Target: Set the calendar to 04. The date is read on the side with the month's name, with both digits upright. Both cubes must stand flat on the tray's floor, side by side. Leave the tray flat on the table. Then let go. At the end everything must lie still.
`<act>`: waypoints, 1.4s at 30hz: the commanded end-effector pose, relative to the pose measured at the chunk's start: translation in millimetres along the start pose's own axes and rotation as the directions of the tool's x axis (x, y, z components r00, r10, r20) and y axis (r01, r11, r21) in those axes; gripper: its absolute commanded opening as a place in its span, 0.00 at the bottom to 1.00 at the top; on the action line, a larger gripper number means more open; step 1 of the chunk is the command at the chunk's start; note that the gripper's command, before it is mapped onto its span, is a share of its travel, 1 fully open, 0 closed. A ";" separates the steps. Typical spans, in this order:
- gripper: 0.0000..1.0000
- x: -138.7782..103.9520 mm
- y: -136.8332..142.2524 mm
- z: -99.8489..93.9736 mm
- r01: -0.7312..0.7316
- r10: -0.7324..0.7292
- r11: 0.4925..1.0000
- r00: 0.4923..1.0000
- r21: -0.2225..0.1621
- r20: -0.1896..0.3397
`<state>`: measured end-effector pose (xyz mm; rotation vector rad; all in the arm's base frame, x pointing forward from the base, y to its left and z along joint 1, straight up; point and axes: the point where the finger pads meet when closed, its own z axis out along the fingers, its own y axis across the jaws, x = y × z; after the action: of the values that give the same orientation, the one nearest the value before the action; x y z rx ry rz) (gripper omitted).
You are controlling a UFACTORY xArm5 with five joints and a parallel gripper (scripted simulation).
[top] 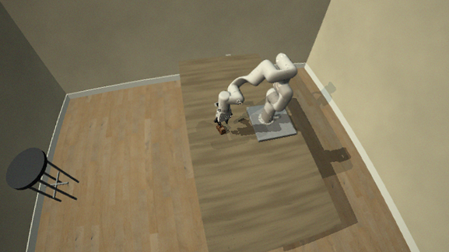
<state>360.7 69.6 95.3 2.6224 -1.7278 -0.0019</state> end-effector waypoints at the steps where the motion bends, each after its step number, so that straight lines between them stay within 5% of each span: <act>1: 0.49 0.2 -1.3 -1.2 0.000 0.000 1.000 1.000 0.004 -0.001; 42: 0.49 0.1 -1.2 3.3 0.000 0.000 1.000 1.000 0.004 -0.001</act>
<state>360.6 69.7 92.3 2.6219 -1.7283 -0.0021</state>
